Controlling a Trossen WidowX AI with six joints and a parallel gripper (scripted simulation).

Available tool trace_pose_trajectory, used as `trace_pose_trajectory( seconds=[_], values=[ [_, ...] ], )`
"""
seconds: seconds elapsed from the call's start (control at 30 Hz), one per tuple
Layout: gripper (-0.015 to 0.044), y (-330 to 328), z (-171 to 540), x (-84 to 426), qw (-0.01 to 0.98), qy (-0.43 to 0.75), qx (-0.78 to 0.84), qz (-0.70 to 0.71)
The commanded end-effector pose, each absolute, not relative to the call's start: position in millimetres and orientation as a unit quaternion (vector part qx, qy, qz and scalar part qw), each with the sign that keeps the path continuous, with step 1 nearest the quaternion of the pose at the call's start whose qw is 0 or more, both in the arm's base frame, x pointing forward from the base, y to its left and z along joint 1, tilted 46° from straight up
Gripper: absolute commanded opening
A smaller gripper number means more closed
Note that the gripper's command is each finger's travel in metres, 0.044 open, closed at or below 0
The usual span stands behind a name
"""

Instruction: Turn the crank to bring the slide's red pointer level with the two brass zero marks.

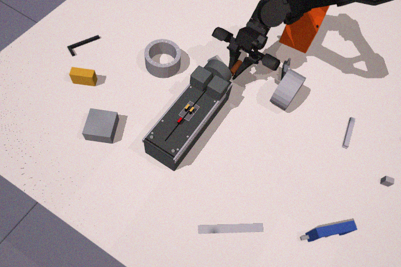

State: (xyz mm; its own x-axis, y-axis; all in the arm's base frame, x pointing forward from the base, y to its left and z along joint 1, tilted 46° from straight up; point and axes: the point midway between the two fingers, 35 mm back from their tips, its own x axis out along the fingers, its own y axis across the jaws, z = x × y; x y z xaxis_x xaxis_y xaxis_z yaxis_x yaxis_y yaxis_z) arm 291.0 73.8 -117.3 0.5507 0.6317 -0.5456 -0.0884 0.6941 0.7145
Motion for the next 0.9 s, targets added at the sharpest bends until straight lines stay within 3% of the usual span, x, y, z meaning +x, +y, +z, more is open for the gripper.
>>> trace_pose_trajectory(
  seconds=[0.0,0.87],
  values=[
    [0.0,72,-108,292,0.821,0.414,0.323,0.225],
    [0.0,48,-93,297,0.821,0.414,0.322,0.225]
  ],
)
